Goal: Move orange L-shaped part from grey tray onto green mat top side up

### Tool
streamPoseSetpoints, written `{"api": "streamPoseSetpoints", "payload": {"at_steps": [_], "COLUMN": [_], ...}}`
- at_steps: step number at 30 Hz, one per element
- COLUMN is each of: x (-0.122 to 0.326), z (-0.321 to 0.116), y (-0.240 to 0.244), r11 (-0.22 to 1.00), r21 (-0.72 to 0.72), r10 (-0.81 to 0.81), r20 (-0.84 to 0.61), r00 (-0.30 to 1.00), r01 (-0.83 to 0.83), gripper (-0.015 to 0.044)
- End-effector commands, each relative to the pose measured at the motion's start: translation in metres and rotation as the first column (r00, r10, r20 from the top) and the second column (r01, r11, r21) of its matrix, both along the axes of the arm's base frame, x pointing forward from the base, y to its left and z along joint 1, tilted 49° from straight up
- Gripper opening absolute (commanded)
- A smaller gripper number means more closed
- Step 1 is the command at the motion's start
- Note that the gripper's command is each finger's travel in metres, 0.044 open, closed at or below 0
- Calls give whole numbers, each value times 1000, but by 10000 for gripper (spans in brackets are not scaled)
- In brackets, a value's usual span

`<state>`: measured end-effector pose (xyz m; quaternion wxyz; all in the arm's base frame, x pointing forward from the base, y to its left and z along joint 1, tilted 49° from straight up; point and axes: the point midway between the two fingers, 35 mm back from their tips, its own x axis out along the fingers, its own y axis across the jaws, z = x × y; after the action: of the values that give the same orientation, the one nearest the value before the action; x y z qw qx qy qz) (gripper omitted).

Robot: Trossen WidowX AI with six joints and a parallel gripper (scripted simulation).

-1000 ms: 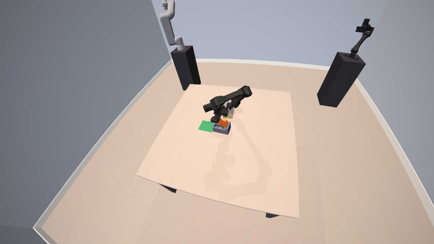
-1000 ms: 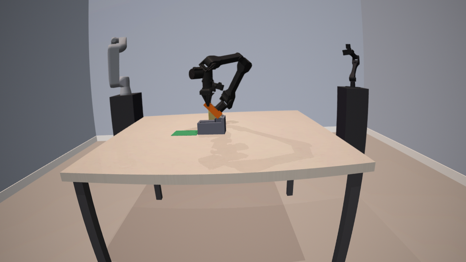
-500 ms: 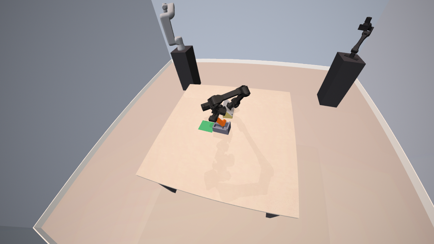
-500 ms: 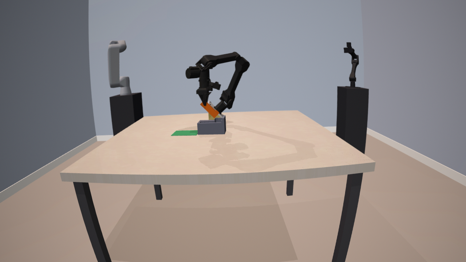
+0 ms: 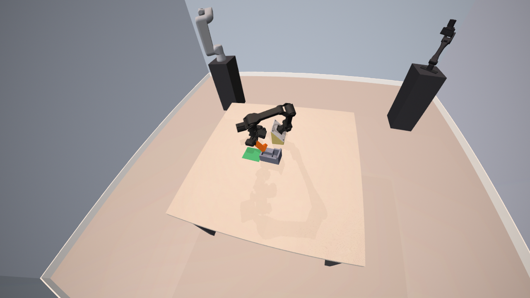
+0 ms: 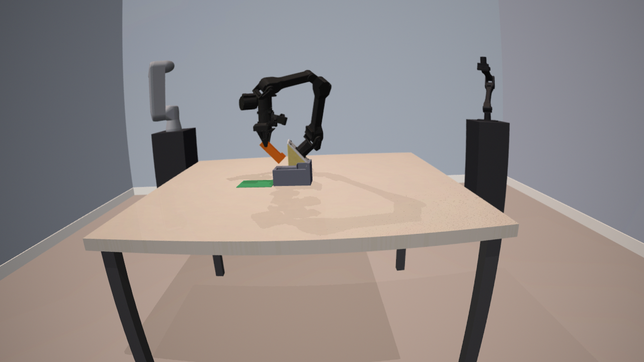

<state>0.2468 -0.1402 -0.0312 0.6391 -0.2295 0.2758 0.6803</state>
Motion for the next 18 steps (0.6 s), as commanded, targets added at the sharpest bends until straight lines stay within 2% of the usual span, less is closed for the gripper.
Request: {"api": "streamPoseSetpoints", "payload": {"at_steps": [1, 12, 18], "x": [-2, -9, -10], "z": [-13, -51, -56], "y": [-12, -48, -51], "r11": [1000, 1000, 1000], "r21": [-5, -8, -8], "r10": [7, 7, 7], "r20": [4, 5, 5], "r00": [1000, 1000, 1000], "r01": [-7, -7, -7], "gripper": [0, 0, 0]}}
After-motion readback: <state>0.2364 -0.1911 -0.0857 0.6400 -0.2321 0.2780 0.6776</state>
